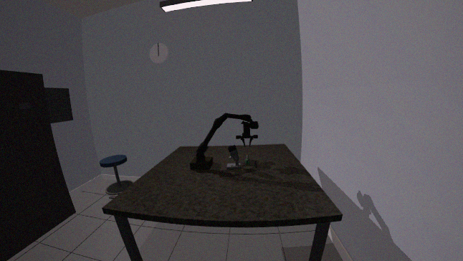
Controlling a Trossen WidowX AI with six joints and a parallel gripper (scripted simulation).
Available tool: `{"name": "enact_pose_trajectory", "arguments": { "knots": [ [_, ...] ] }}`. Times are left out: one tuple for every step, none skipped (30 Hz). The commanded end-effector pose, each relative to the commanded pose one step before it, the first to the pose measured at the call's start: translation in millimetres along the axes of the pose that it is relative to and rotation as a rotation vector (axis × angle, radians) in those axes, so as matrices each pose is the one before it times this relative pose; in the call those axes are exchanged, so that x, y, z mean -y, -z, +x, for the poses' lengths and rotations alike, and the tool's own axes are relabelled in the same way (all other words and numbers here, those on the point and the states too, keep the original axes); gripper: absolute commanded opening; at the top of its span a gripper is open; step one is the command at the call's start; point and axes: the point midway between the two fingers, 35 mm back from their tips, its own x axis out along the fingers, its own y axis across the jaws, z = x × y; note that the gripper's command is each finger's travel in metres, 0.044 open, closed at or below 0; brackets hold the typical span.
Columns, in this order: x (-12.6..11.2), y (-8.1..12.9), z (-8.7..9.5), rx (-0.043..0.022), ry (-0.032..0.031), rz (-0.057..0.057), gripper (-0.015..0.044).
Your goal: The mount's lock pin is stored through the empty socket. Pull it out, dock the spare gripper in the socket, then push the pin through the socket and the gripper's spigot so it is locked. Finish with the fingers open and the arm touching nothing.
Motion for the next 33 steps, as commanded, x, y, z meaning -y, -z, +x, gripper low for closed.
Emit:
{"name": "enact_pose_trajectory", "arguments": {
  "knots": [
    [-1.47, 2.19, -0.10, 0.00831, -0.00616, -0.0244, 0.0180],
    [0.12, -0.29, 0.92, 0.00001, 0.00001, 0.0000, 0.0180],
    [0.22, -0.54, 1.72, 0.00001, 0.00002, 0.0000, 0.0180],
    [0.30, -0.80, 2.56, 0.00002, 0.00002, 0.0000, 0.0180],
    [0.37, -1.07, 3.45, 0.00002, 0.00003, 0.0000, 0.0180],
    [0.41, -1.34, 4.40, 0.00003, 0.00003, 0.0000, 0.0180],
    [0.37, -1.44, 4.85, 0.00003, 0.00003, 0.0000, 0.0180],
    [0.29, -1.49, 5.14, 0.00003, 0.00002, 0.0000, 0.0180],
    [0.20, -1.49, 5.27, 0.00002, 0.00001, 0.0000, 0.0180],
    [0.10, -1.46, 5.31, 0.00002, 0.00001, 0.0000, 0.0180],
    [0.00, -1.43, 5.34, 0.00002, 0.00000, 0.0000, 0.0180],
    [-0.10, -1.39, 5.35, 0.00001, -0.00001, 0.0000, 0.0180],
    [-0.20, -1.36, 5.36, 0.00001, -0.00002, 0.0000, 0.0180],
    [-0.30, -1.32, 5.37, 0.00001, -0.00003, 0.0000, 0.0180],
    [-0.41, -1.28, 5.38, 0.00000, -0.00004, 0.0000, 0.0180],
    [-0.51, -1.23, 5.36, 0.00000, -0.00005, 0.0000, 0.0180],
    [-0.47, -0.94, 4.22, 0.00000, -0.00004, 0.0000, 0.0180],
    [-0.32, -0.56, 2.56, 0.00000, -0.00003, 0.0000, 0.0180],
    [0.02, -0.08, 0.26, 0.00000, 0.00000, 0.0000, 0.0180],
    [0.03, -0.16, 0.51, 0.00000, 0.00000, 0.0000, 0.0180],
    [0.05, -0.24, 0.78, 0.00000, 0.00000, 0.0000, 0.0180],
    [0.06, -0.31, 1.01, 0.00001, 0.00000, 0.0000, 0.0180],
    [0.07, -0.38, 1.24, 0.00001, 0.00000, 0.0000, 0.0180],
    [0.07, -0.45, 1.45, 0.00001, 0.00000, 0.0000, 0.0180],
    [0.07, -0.48, 1.55, 0.00001, 0.00000, 0.0000, 0.0180],
    [0.06, -0.48, 1.57, 0.00001, 0.00000, 0.0000, 0.0180],
    [0.05, -0.48, 1.57, 0.00001, 0.00000, 0.0000, 0.0180],
    [0.04, -0.48, 1.57, 0.00001, 0.00000, 0.0000, 0.0180],
    [0.04, -0.48, 1.57, 0.00001, 0.00000, 0.0000, 0.0180],
    [0.03, -0.47, 1.57, 0.00001, 0.00000, 0.0000, 0.0180],
    [0.02, -0.47, 1.57, 0.00001, 0.00000, 0.0000, 0.0180],
    [0.01, -0.47, 1.57, 0.00001, 0.00000, 0.0000, 0.0180],
    [0.01, -0.47, 1.57, 0.00001, 0.00000, 0.0000, 0.0180]
  ]
}}
